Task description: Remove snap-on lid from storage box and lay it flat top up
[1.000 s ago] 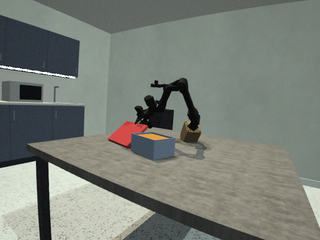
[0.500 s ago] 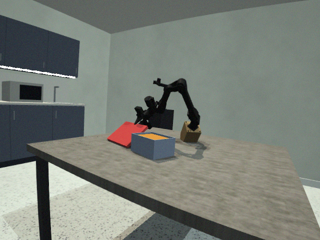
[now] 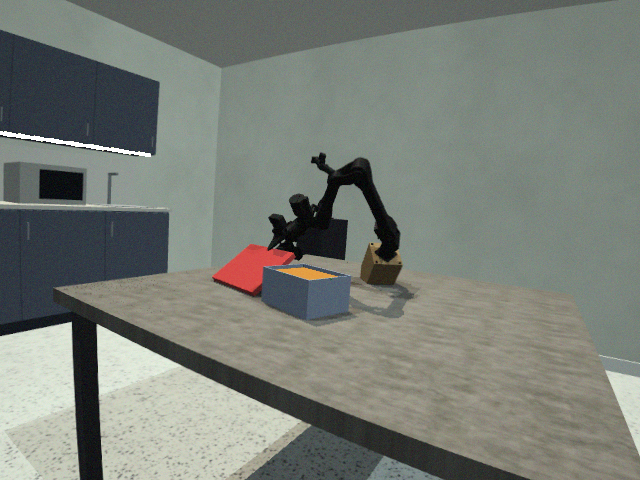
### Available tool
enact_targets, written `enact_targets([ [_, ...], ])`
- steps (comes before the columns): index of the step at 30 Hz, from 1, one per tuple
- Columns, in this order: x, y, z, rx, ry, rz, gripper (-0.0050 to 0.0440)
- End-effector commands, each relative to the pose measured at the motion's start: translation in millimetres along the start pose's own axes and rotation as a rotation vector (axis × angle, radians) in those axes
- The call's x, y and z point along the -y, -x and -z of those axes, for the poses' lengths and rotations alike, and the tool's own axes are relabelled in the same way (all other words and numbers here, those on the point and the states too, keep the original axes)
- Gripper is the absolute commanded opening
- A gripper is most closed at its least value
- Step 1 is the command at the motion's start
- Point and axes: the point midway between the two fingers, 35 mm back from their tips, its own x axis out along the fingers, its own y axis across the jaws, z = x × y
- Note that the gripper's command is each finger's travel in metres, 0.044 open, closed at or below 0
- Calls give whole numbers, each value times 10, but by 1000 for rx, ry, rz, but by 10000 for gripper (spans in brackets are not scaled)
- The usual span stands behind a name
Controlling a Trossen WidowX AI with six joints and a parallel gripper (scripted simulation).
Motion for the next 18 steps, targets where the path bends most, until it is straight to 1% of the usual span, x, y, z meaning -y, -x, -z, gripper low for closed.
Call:
enact_targets([
  [1, 257, -140, 73, -20, -49, 50, -50],
  [18, 365, -222, 80, -20, -49, 50, -50],
])
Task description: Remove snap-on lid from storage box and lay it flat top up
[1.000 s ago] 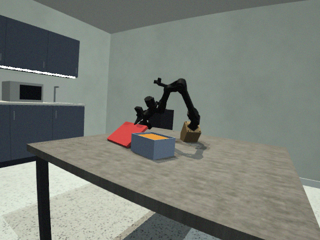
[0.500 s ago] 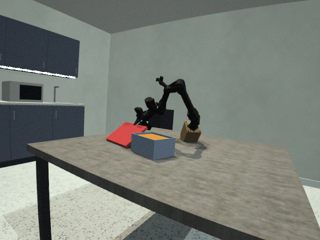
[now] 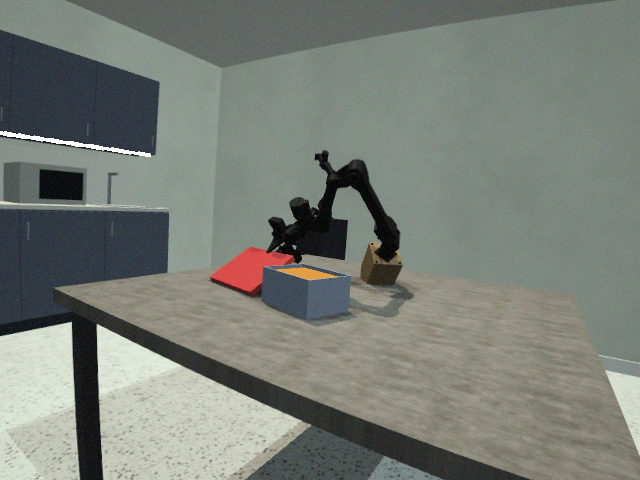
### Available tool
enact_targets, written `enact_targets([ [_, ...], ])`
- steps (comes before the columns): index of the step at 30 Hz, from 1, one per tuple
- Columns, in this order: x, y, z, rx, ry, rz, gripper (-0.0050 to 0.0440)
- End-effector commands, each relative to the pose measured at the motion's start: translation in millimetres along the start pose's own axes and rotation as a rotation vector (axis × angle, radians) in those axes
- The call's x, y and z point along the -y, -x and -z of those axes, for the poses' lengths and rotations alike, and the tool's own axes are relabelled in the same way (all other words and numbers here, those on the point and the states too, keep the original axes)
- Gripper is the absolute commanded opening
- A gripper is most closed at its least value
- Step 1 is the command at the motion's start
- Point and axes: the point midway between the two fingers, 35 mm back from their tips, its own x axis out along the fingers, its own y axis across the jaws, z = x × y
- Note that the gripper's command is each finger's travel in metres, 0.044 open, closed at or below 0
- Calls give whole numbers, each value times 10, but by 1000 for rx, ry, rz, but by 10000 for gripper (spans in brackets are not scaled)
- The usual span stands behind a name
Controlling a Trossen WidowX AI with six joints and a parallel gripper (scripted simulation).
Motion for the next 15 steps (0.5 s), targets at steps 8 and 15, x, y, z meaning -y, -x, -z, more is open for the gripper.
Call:
enact_targets([
  [8, 336, -195, 114, -34, -51, 58, -50],
  [15, 381, -228, 118, -34, -51, 58, -50],
])
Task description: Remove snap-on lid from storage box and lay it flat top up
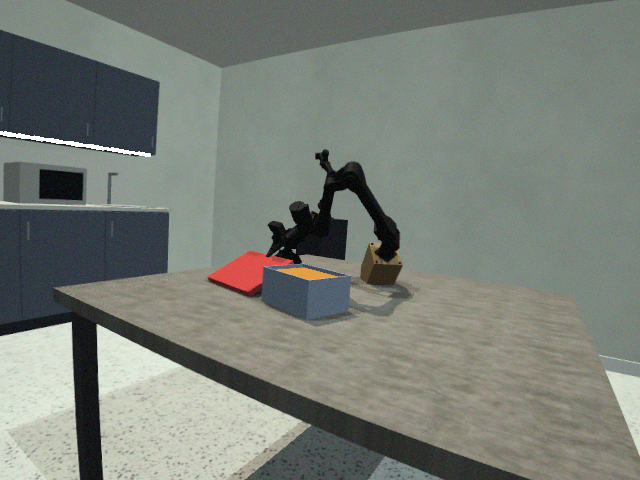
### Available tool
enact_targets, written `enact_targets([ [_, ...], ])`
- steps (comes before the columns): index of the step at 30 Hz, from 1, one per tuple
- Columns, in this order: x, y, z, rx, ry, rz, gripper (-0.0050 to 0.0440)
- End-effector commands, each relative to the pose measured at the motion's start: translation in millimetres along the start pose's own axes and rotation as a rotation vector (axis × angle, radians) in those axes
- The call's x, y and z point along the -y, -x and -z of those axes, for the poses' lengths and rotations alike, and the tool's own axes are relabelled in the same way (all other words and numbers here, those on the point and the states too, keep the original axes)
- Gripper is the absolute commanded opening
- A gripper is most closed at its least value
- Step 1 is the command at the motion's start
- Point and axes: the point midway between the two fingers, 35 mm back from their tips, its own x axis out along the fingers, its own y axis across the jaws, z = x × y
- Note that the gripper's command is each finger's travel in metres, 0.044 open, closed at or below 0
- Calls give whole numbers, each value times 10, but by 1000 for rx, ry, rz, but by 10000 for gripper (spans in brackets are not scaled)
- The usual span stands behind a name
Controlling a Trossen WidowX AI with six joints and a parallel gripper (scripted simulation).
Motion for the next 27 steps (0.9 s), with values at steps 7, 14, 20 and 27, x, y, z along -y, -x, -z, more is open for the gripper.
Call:
enact_targets([
  [7, 288, -167, 121, -38, -43, 56, -50],
  [14, 288, -167, 121, -38, -43, 56, -50],
  [20, 288, -167, 121, -38, -43, 56, -50],
  [27, 288, -167, 121, -38, -43, 56, -50],
])
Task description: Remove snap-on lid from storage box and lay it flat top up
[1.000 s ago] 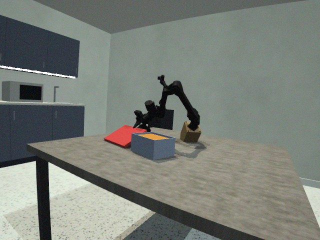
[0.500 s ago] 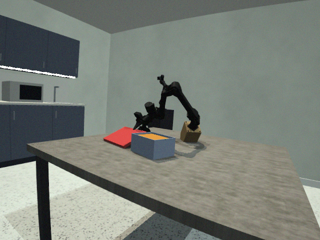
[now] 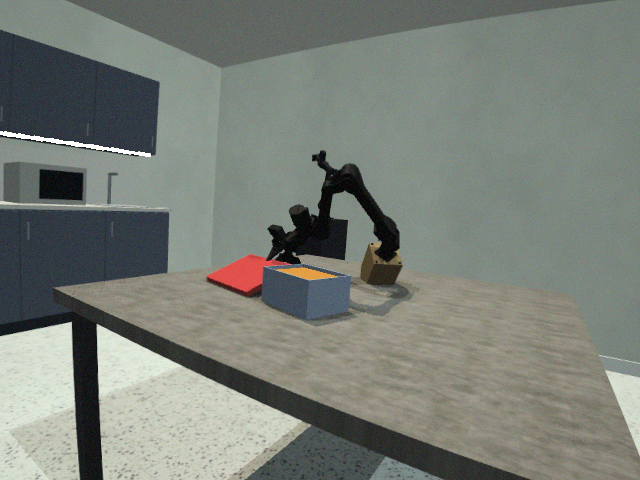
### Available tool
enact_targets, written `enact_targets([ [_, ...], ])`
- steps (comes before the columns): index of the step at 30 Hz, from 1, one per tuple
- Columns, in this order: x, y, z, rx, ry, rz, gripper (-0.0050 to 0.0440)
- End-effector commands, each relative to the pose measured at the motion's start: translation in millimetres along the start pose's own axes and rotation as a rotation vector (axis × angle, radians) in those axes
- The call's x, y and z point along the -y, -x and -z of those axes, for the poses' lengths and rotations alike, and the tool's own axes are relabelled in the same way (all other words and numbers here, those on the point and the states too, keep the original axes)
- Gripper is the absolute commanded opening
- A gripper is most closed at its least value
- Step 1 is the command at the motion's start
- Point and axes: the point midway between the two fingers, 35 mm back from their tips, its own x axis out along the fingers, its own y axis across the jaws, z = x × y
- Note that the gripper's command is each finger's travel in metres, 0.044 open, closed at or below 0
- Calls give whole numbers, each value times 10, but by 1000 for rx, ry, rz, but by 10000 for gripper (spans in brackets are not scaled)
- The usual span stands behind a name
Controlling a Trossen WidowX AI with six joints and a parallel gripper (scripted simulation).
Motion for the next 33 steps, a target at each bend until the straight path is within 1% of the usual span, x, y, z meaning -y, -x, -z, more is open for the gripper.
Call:
enact_targets([
  [1, 178, -106, 108, -35, -31, 46, -50],
  [12, 178, -106, 108, -35, -31, 46, -50],
  [16, 9, -3, 1, -1, -1, 2, -50],
  [29, 9, -3, 1, -1, -1, 2, -50],
  [30, 12, -4, 1, -1, -1, 1, 24],
  [33, 24, -8, 2, -1, -1, 1, 94],
])
